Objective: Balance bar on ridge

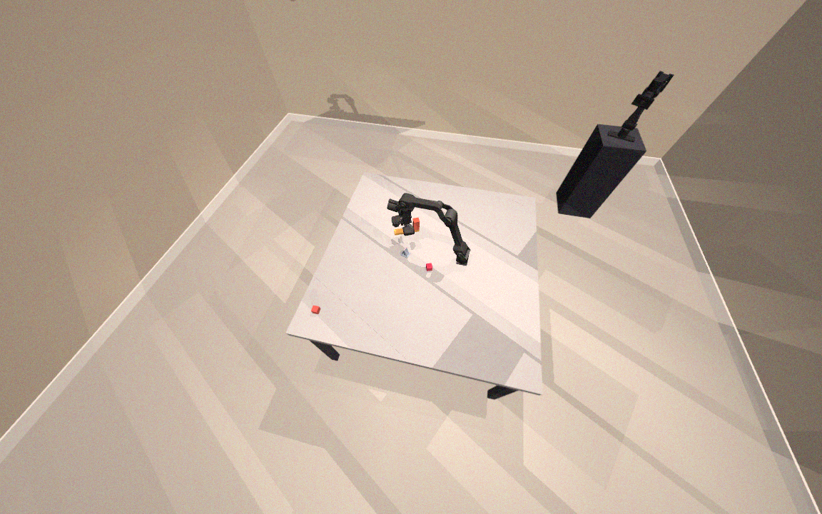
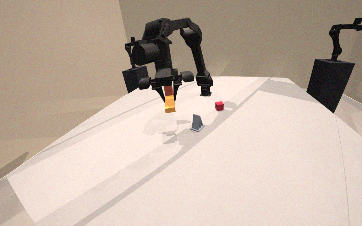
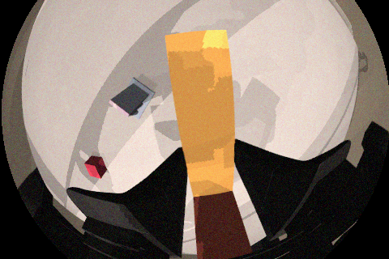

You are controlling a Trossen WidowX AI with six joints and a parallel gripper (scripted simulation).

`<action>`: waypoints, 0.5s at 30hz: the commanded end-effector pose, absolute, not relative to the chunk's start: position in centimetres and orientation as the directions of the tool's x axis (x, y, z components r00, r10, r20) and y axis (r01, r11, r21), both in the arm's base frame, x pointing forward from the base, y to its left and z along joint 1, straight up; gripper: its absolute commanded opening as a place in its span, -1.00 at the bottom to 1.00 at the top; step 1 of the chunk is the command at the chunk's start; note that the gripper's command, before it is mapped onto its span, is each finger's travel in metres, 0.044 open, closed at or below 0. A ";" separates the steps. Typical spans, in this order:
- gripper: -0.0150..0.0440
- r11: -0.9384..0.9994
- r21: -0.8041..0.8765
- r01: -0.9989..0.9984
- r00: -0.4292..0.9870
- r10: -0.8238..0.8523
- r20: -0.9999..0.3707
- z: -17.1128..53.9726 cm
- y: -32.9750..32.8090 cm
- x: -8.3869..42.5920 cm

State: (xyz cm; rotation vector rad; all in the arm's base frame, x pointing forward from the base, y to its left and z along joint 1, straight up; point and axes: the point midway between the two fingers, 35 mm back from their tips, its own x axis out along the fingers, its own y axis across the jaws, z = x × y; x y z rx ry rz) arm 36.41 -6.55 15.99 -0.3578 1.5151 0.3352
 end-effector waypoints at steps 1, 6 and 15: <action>-0.49 0.947 -0.014 -0.321 0.031 -0.004 -1.000 16.1 -4.9 36.8; -0.49 0.983 -0.008 -0.183 0.031 -0.003 -1.000 16.1 -3.0 37.2; -0.49 0.996 0.003 0.085 0.032 0.000 -0.999 16.2 0.3 37.8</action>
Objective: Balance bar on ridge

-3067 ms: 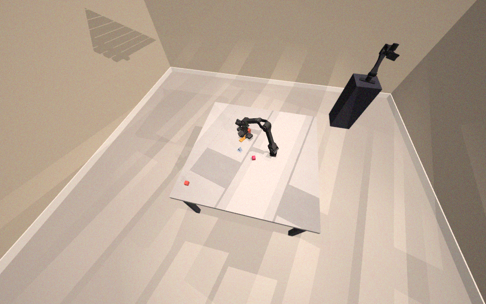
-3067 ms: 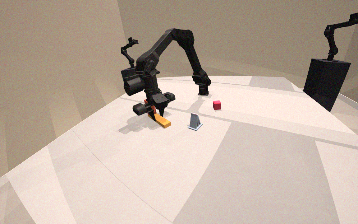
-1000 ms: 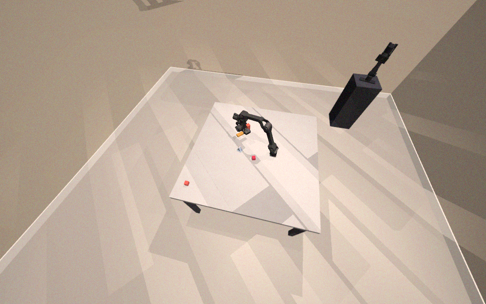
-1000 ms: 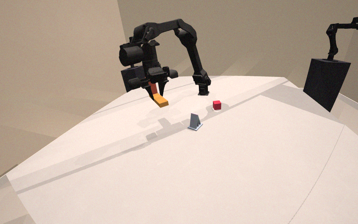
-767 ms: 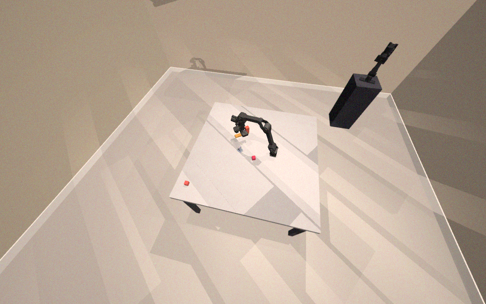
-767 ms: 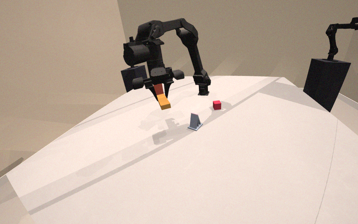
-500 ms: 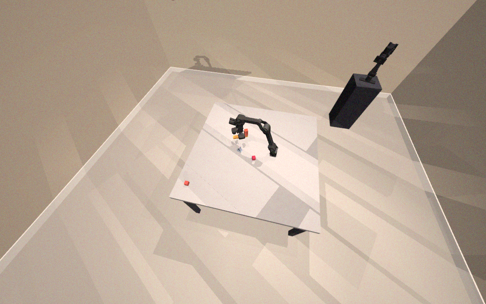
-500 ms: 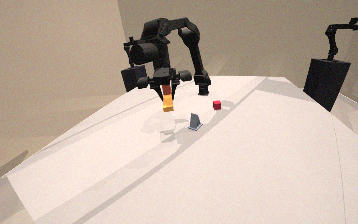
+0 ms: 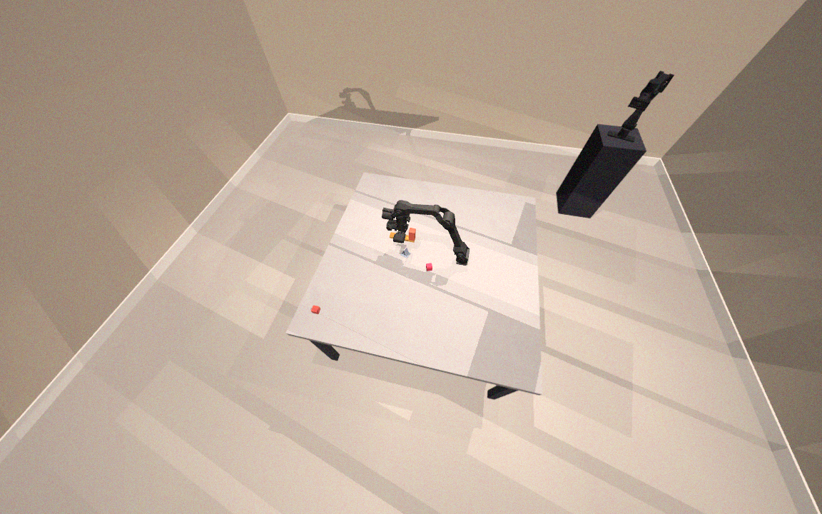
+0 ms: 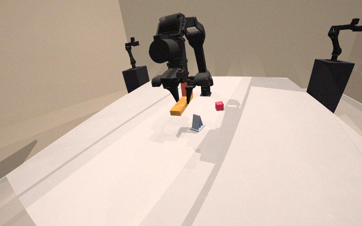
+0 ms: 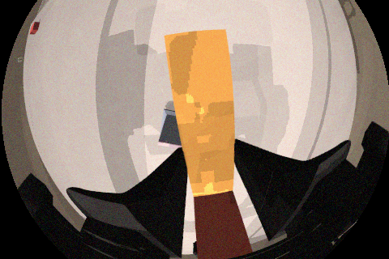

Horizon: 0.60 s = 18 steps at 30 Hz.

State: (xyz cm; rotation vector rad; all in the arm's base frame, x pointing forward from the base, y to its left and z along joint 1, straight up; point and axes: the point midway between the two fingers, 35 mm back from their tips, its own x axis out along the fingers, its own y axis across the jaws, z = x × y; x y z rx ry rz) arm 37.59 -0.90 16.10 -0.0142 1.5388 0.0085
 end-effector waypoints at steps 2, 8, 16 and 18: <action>-0.49 0.989 0.006 0.149 0.032 0.001 -0.999 16.2 1.1 37.9; -0.49 0.953 0.012 0.301 0.032 0.002 -0.999 16.2 2.5 38.0; -0.49 0.952 0.012 0.305 0.032 0.002 -0.999 15.2 2.6 38.2; -0.49 0.952 0.012 0.307 0.032 0.002 -0.999 14.9 2.6 38.2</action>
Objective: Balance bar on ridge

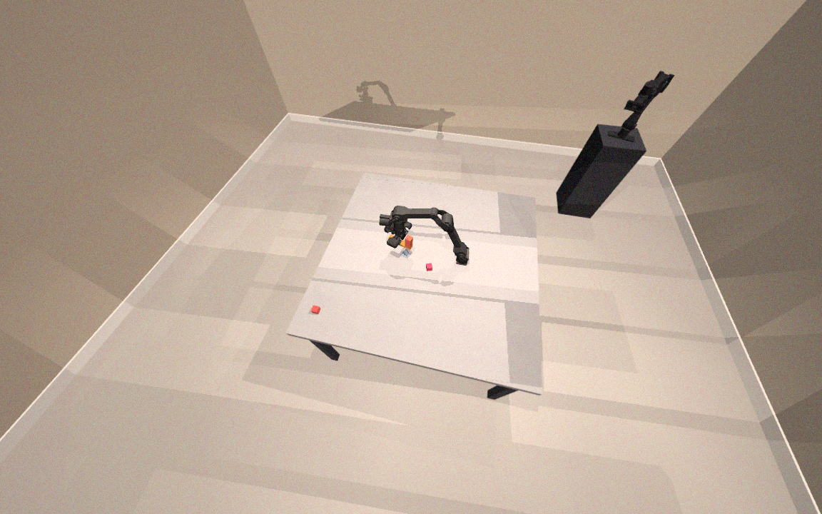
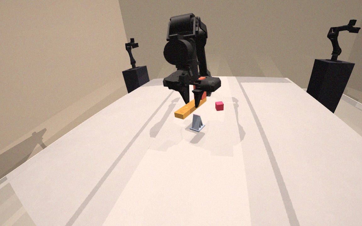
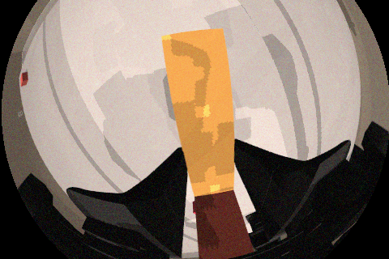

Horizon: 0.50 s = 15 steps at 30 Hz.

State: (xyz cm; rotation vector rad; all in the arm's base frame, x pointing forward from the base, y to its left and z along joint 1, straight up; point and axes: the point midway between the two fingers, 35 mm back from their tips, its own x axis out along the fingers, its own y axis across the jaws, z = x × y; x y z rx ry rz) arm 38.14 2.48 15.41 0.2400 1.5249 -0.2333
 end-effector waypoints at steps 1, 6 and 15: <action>-0.49 0.952 0.012 0.307 0.032 0.002 -0.999 14.7 2.6 38.2; -0.49 0.950 0.012 0.311 0.032 0.002 -0.999 14.0 2.5 38.2; -0.49 0.948 0.012 0.317 0.032 0.002 -0.999 12.6 2.2 38.1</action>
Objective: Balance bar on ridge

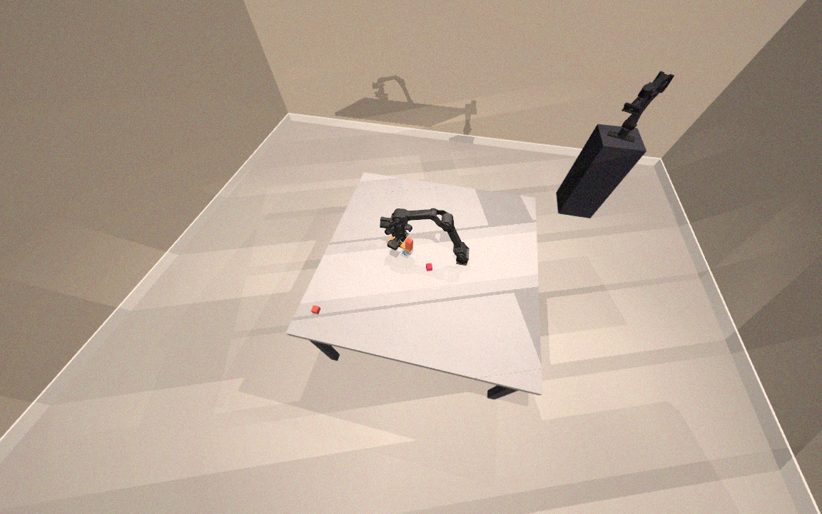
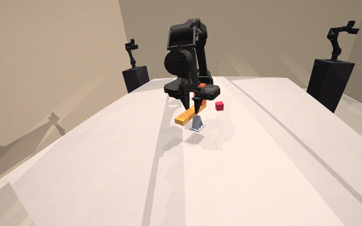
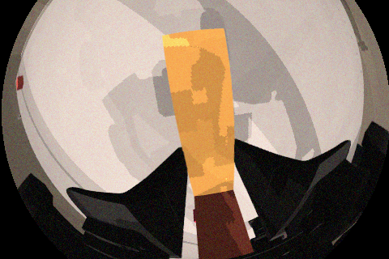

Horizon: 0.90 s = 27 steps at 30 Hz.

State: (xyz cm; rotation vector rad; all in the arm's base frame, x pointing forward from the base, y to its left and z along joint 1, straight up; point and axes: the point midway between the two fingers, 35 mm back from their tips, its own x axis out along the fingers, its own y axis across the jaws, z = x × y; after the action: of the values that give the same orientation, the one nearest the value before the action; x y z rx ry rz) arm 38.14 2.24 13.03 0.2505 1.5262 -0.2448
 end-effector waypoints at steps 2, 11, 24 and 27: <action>-0.49 0.948 0.012 0.318 0.032 0.002 -0.999 12.2 2.1 38.1; -0.49 0.947 0.012 0.320 0.032 0.002 -0.999 11.9 2.0 38.0; -0.49 0.947 0.012 0.320 0.032 0.002 -0.999 11.8 2.0 38.0; -0.49 0.947 0.012 0.320 0.032 0.002 -0.999 11.8 2.0 38.0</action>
State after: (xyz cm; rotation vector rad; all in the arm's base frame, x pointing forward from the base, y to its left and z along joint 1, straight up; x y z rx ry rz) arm 38.01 1.95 11.80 0.2562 1.5262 -0.2508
